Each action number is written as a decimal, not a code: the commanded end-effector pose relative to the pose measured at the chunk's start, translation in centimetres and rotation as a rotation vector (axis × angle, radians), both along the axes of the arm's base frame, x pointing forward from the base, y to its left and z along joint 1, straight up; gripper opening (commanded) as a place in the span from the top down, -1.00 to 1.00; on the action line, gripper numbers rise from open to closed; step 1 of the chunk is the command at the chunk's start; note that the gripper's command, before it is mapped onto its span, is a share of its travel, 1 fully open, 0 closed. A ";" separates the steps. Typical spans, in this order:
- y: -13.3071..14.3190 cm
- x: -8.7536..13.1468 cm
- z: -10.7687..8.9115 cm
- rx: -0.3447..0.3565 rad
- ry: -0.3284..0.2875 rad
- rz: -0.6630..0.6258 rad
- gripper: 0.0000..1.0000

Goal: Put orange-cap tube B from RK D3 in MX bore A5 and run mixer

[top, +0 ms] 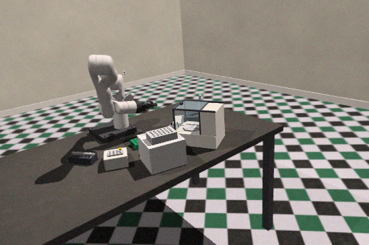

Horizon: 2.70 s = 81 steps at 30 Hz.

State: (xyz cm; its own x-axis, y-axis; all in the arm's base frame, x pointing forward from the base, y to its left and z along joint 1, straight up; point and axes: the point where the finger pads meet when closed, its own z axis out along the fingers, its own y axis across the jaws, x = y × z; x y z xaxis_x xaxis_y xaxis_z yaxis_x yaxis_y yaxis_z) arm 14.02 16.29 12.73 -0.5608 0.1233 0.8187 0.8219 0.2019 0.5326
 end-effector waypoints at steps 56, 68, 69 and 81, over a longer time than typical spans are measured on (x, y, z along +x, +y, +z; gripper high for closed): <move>-4.7 4.3 5.0 -0.370 -0.240 0.250 0.17; -5.7 5.2 6.1 -0.451 -0.292 0.304 0.17; -5.7 5.2 6.1 -0.451 -0.292 0.304 0.17; -6.9 6.2 7.2 -0.538 -0.349 0.363 0.17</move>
State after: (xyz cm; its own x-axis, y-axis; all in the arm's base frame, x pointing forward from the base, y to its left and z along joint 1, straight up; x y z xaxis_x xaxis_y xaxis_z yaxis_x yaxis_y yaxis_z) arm 20.11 9.60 19.78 -0.8536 0.2165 0.4738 0.4656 0.7250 0.5075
